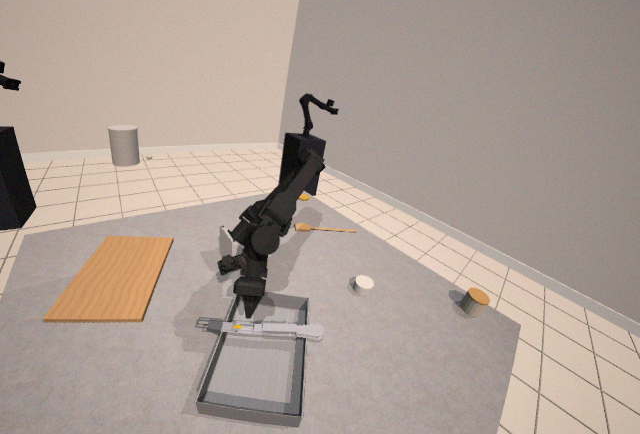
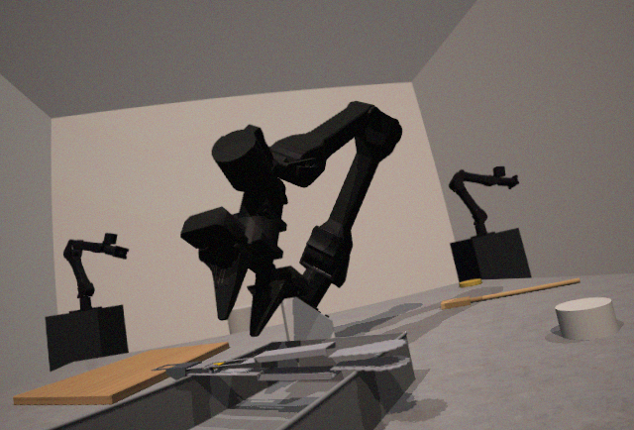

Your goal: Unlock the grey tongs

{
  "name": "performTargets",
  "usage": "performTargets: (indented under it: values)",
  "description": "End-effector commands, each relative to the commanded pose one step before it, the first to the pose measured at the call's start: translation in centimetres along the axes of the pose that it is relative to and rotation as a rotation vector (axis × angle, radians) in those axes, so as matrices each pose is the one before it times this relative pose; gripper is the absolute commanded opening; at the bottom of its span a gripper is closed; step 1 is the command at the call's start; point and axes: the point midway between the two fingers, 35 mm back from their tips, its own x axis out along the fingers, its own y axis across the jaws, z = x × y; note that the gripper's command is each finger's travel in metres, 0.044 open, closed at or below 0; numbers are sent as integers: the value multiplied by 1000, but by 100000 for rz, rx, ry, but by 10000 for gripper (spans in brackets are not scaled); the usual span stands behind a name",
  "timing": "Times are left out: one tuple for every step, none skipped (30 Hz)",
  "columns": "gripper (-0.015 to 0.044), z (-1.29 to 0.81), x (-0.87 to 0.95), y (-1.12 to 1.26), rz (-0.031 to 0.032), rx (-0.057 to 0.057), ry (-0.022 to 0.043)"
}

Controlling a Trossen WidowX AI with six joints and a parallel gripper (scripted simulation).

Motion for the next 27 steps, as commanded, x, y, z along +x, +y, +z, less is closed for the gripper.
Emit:
performTargets:
  values:
    - [260,81,498,-262,-707,1008,155]
    - [260,-1,161,20,1,-4,-7]
    - [260,-1,163,19,1,-3,-7]
    - [260,-1,163,18,1,-3,-6]
    - [260,-1,163,17,1,-3,-5]
    - [260,-1,163,16,1,-3,-5]
    - [260,-1,164,15,1,-3,-4]
    - [260,-1,164,14,1,-3,-4]
    - [260,-1,164,13,1,-3,-3]
    - [260,-2,164,11,1,-2,-2]
    - [260,-2,164,10,1,-2,-2]
    - [260,-2,164,9,1,-2,-1]
    - [260,-2,164,8,1,-2,0]
    - [260,-2,164,7,1,-2,0]
    - [260,-2,164,6,1,-2,1]
    - [260,-2,164,5,1,-2,2]
    - [260,-2,164,3,1,-1,2]
    - [260,-2,164,2,1,-1,3]
    - [260,-2,164,1,1,-1,4]
    - [260,-2,164,0,1,-1,4]
    - [260,-2,164,-1,1,-1,5]
    - [260,-2,164,-2,1,-1,6]
    - [260,-2,164,-3,1,0,6]
    - [260,-2,164,-4,1,0,7]
    - [260,-2,164,-5,1,0,8]
    - [260,-2,164,-6,1,0,8]
    - [260,-2,164,-7,1,0,9]
